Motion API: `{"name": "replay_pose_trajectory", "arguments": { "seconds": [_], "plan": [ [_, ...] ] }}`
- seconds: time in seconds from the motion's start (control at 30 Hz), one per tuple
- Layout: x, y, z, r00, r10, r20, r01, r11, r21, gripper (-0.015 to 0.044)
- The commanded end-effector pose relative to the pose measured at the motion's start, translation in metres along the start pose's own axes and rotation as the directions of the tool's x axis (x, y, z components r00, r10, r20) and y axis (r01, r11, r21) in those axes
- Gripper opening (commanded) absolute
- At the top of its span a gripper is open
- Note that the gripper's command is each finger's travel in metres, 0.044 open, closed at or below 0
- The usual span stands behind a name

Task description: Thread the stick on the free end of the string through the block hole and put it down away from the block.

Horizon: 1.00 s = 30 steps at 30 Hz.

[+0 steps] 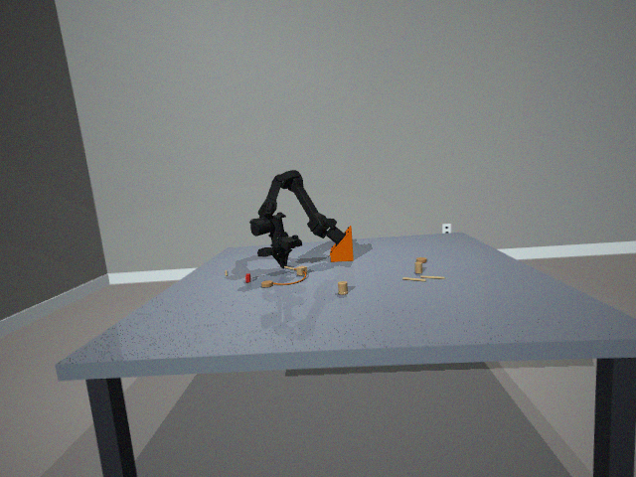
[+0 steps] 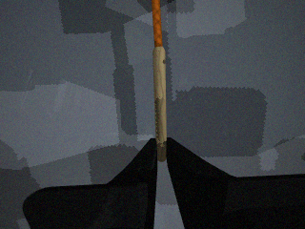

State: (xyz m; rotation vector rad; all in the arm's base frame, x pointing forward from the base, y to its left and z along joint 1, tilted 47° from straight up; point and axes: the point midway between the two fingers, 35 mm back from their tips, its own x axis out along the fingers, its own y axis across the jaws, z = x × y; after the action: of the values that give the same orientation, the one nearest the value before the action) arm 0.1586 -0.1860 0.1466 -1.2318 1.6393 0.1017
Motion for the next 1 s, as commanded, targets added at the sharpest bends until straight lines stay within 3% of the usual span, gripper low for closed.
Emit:
{"name": "replay_pose_trajectory", "arguments": {
  "seconds": [0.0,0.97],
  "plan": [
    [-0.003,-0.002,-0.004,1.000,-0.003,0.004,0.003,1.000,0.009,0.0000],
    [0.009,0.001,-0.020,0.998,-0.057,0.004,0.057,0.998,-0.001,0.0000]
  ]
}}
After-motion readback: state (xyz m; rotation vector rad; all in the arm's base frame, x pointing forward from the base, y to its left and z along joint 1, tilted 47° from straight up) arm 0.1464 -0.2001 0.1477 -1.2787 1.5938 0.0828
